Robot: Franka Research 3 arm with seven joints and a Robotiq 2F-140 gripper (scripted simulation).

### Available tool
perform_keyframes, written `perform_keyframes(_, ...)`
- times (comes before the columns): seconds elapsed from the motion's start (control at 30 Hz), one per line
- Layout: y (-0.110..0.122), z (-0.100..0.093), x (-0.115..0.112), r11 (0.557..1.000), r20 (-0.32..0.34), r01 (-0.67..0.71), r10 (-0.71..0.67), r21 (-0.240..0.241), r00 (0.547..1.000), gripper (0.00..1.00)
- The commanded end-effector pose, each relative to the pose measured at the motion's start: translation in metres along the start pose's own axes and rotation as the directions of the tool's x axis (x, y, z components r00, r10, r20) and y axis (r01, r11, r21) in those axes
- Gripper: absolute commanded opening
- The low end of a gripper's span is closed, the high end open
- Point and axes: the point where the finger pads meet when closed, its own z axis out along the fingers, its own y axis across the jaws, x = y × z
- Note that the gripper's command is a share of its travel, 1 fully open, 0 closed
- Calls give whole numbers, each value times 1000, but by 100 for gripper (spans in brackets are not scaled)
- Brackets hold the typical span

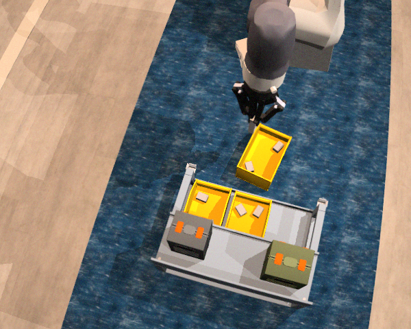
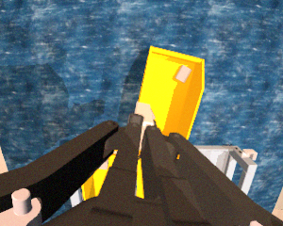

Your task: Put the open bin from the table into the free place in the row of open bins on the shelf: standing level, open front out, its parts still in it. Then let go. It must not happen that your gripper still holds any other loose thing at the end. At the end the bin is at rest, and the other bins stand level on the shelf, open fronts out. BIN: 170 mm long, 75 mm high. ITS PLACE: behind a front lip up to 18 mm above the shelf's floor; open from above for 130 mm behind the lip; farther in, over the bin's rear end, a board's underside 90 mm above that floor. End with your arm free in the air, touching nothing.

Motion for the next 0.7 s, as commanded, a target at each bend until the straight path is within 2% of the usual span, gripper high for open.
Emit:
perform_keyframes(0.0,-1,0,0,1000,2,-5,5,0,1000,0)
perform_keyframes(0.1,-1,0,0,1000,2,-5,5,0,1000,0)
perform_keyframes(0.13,-1,0,0,1000,2,-5,5,0,1000,15)
perform_keyframes(0.67,-1,0,0,1000,2,-5,5,0,1000,15)
